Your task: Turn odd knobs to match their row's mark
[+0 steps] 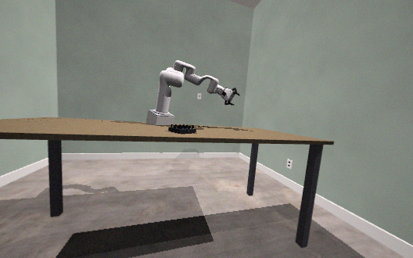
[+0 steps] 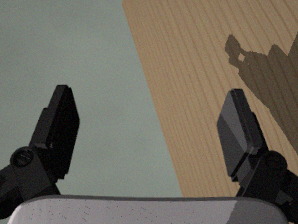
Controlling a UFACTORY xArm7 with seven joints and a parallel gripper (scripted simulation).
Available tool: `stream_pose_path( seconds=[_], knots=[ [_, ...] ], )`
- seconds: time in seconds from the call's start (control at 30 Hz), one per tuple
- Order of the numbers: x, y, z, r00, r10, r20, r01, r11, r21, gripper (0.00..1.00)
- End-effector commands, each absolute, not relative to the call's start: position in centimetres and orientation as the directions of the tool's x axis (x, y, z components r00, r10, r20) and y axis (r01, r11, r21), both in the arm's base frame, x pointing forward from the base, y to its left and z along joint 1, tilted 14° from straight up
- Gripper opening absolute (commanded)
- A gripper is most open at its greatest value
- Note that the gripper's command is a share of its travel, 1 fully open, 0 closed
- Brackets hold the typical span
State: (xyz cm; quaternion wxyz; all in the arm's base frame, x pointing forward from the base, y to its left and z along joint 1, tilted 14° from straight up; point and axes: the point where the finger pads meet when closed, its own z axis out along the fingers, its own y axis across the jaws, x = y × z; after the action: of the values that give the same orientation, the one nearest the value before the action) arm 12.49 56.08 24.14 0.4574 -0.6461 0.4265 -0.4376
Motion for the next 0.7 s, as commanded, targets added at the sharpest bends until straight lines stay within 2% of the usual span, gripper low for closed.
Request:
stream_pose_path(
  seconds=[0.0, 0.67],
  knots=[
    [12.45, 56.14, 24.35, 0.254, -0.952, 0.172, -0.151, -0.214, -0.965, 1.0],
    [12.37, 56.28, 24.9, 0.259, -0.951, 0.168, -0.148, -0.211, -0.966, 1.0]
  ],
)
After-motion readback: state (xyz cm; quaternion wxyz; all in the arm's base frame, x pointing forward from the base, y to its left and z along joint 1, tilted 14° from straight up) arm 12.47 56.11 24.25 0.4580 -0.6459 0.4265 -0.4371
